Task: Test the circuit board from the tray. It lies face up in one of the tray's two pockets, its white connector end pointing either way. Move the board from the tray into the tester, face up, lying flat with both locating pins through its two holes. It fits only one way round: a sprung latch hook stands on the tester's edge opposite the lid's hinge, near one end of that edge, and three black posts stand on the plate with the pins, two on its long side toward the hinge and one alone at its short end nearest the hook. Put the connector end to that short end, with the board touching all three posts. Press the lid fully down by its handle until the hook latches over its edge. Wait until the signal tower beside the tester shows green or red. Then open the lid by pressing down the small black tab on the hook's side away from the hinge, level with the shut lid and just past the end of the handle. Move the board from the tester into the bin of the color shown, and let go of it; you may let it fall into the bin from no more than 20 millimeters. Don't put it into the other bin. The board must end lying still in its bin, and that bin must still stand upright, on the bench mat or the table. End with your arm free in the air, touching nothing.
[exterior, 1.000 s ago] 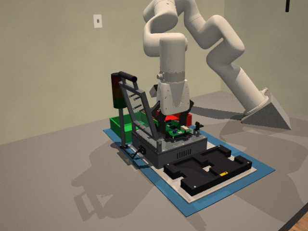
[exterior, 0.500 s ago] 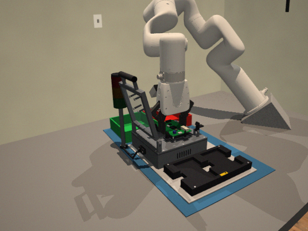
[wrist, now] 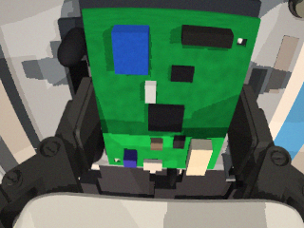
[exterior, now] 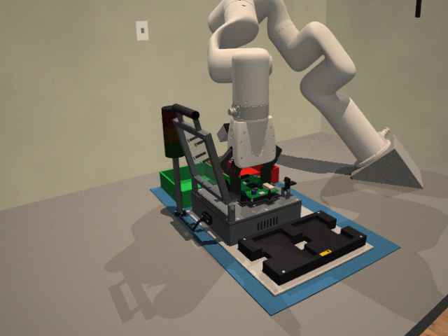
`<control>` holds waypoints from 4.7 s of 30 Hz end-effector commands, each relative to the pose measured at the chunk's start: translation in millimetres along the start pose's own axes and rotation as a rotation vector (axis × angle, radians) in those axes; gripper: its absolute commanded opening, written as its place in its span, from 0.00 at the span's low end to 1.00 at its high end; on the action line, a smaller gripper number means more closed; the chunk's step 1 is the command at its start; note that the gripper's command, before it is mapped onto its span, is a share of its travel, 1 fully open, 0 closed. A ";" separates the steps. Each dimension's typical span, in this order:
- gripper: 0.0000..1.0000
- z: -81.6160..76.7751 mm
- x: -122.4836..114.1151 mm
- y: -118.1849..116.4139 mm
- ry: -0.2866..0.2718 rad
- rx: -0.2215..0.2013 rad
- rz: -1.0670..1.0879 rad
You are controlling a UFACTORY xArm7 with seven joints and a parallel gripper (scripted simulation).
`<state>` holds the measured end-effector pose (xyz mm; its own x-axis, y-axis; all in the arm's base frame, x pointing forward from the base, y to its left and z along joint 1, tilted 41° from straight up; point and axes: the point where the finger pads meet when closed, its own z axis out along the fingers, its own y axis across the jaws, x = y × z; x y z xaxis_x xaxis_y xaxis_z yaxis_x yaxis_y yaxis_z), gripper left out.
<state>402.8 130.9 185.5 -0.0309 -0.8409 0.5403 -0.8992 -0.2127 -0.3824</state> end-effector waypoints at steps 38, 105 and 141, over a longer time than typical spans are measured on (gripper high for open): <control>0.79 -0.8 -0.8 -1.7 -0.002 0.004 0.000; 0.79 0.6 -0.8 -2.7 -0.002 0.004 0.000; 1.00 3.6 -0.8 -2.9 -0.002 0.004 0.000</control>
<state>408.1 129.7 184.3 -0.0322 -0.8425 0.5378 -0.8974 -0.2125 -0.3868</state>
